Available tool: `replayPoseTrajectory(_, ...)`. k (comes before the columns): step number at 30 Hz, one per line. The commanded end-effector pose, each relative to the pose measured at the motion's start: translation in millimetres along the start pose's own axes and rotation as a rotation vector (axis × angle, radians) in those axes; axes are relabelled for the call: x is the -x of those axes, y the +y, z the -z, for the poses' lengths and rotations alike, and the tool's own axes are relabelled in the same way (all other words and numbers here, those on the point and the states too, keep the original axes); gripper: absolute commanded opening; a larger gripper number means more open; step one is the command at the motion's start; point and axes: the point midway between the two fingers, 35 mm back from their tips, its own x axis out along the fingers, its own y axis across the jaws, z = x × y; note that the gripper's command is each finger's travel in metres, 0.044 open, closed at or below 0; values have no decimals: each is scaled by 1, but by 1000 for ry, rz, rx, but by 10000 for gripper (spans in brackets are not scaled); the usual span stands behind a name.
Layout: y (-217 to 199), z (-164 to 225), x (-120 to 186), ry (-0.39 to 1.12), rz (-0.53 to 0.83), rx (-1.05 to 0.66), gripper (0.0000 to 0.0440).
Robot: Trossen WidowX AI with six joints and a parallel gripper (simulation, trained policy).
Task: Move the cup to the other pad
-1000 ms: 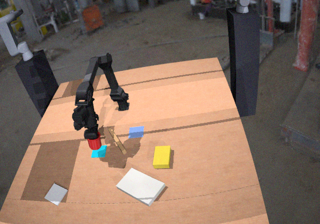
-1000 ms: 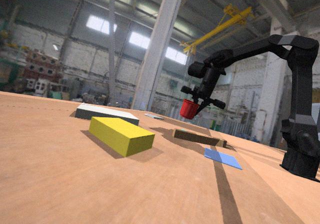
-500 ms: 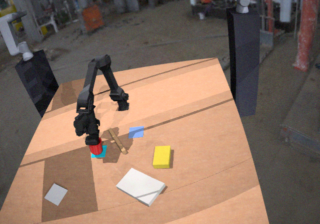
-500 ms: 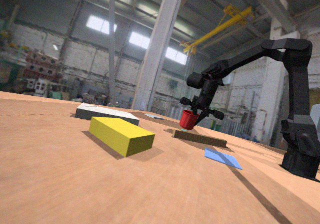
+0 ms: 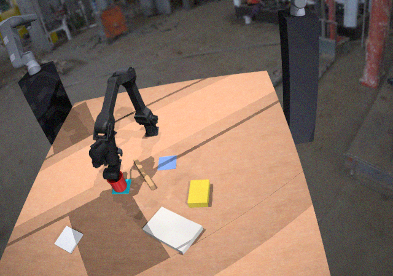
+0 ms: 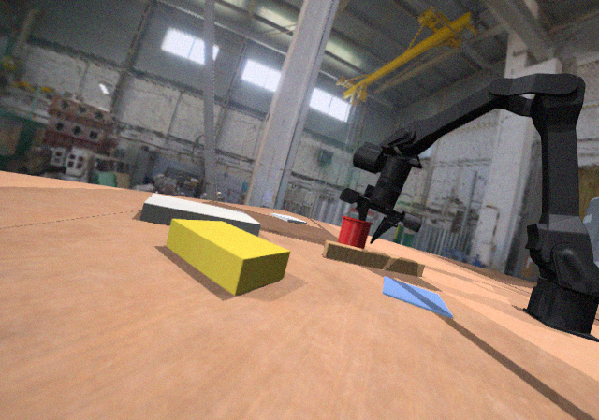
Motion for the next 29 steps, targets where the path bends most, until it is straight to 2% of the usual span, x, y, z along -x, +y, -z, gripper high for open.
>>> replayPoseTrajectory(1, 3, -3, 6, 2, -40, -19, 163)
replayPoseTrajectory(22, -2, -14, 60, 2, -161, -42, 266)
replayPoseTrajectory(26, -1, -21, 76, -18, -195, -45, 311)
replayPoseTrajectory(29, 0, -26, 86, -28, -212, -49, 370)
